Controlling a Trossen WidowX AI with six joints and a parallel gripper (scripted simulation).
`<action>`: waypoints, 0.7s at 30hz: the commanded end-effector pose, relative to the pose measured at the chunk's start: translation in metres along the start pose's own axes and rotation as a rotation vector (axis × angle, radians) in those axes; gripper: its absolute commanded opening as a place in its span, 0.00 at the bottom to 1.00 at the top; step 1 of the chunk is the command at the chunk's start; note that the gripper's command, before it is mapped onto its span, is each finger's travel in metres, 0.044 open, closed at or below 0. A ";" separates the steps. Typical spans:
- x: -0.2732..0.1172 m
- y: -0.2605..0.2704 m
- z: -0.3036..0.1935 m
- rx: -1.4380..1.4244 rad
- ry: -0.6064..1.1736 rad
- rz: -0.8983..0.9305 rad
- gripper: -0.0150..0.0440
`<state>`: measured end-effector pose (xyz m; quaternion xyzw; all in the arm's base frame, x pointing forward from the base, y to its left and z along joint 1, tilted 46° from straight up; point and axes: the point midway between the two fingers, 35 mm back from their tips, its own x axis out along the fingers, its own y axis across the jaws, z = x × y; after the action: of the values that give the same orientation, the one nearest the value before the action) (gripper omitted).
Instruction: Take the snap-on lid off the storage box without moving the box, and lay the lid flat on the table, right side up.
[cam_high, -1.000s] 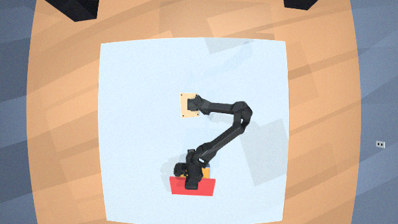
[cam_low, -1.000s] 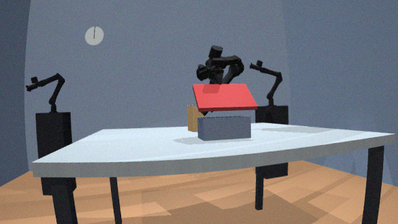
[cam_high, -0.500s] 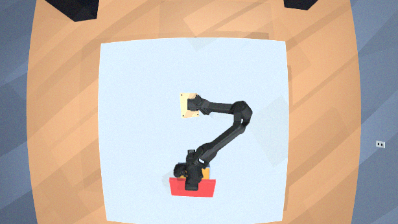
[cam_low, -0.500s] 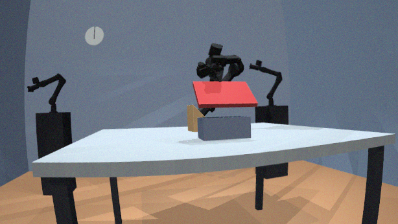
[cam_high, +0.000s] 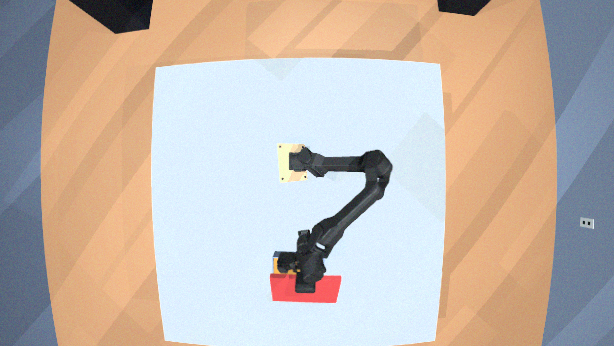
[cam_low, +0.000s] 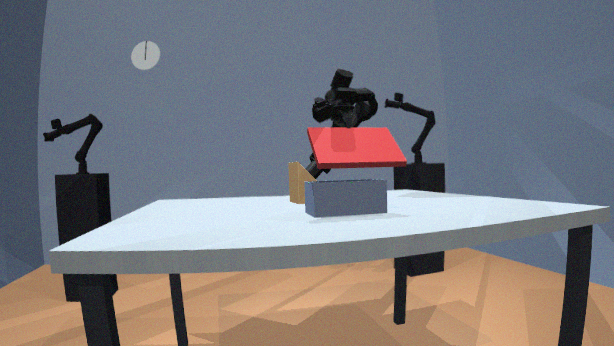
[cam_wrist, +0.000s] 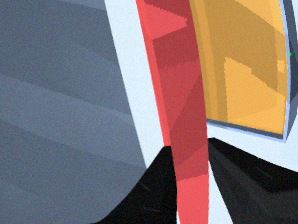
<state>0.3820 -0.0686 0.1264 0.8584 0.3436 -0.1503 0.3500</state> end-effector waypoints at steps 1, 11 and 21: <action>-0.003 0.001 -0.009 -0.002 -0.006 0.009 0.25; -0.004 0.000 -0.029 -0.001 -0.006 0.009 0.25; -0.005 -0.002 -0.049 -0.001 -0.005 0.009 0.25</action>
<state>0.3780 -0.0387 0.1550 0.8584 0.3449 -0.1514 0.3482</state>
